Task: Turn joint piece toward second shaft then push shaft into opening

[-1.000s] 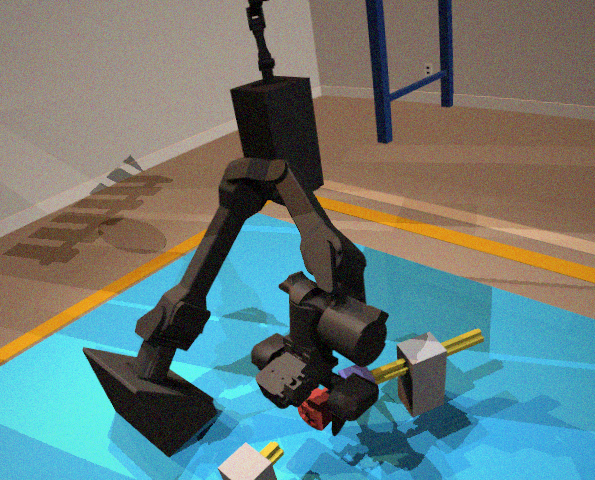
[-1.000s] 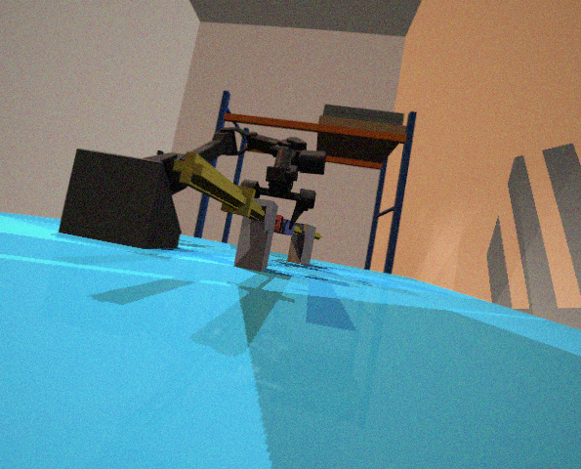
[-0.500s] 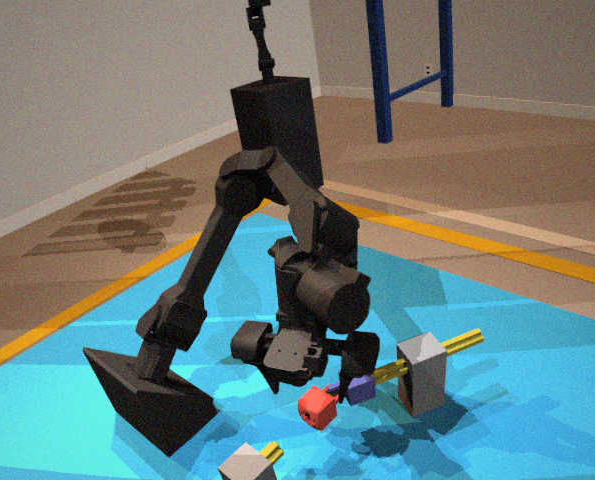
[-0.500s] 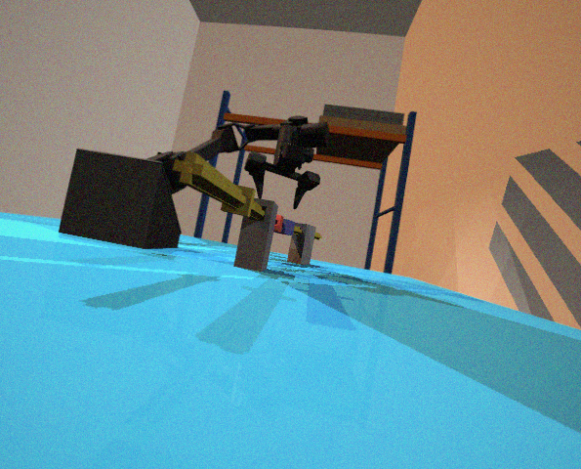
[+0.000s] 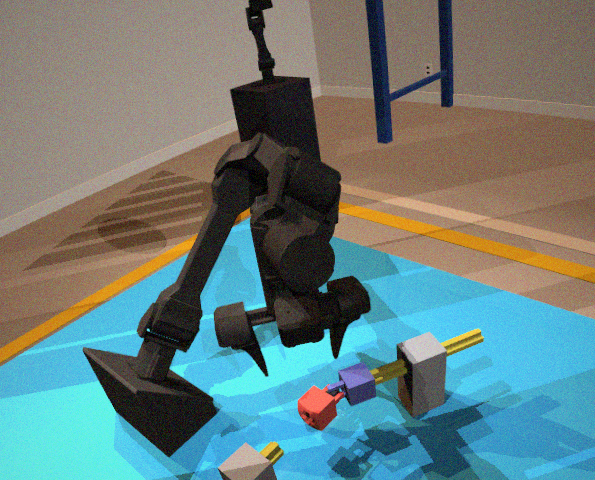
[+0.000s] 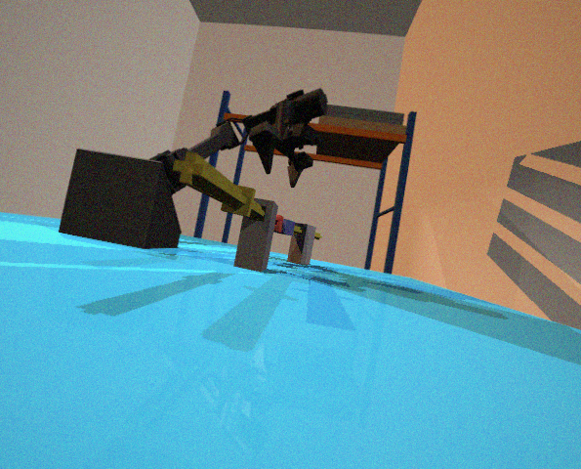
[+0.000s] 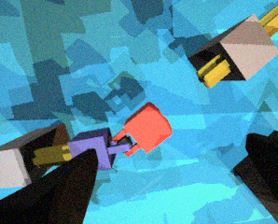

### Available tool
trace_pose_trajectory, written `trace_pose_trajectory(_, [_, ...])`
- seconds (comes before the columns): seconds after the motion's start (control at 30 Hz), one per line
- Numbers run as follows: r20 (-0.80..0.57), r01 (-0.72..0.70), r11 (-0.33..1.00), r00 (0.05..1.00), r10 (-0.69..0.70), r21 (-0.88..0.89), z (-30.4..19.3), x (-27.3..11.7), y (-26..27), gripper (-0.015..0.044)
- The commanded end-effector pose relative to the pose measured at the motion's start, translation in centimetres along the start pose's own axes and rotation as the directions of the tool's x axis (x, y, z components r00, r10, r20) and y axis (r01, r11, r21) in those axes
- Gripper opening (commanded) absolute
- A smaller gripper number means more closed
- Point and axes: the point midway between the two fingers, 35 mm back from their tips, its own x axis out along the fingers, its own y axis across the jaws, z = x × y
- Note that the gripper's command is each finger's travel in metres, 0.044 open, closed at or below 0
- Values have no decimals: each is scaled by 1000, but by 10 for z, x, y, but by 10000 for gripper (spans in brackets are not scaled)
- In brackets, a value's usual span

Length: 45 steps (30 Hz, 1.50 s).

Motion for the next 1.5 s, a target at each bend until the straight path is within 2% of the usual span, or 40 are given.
trace_pose_trajectory(0.0, [-6, -29, 990, 1000, 28, -136, 1, -14, -2, 440])
trace_pose_trajectory(0.1, [-4, -38, 982, 999, 37, -185, 1, -19, -3, 440])
trace_pose_trajectory(0.4, [0, -34, 989, 999, 34, -147, 2, -18, -4, 440])
trace_pose_trajectory(0.63, [-63, -57, 996, 996, 62, 74, 14, -5, -17, 440])
trace_pose_trajectory(0.9, [-131, -54, 943, 986, 102, 329, 25, 10, -34, 440])
trace_pose_trajectory(1.17, [-190, -20, 834, 971, 148, 551, 35, 25, -51, 440])
trace_pose_trajectory(1.47, [-248, 53, 654, 946, 209, 754, 42, 42, -68, 440])
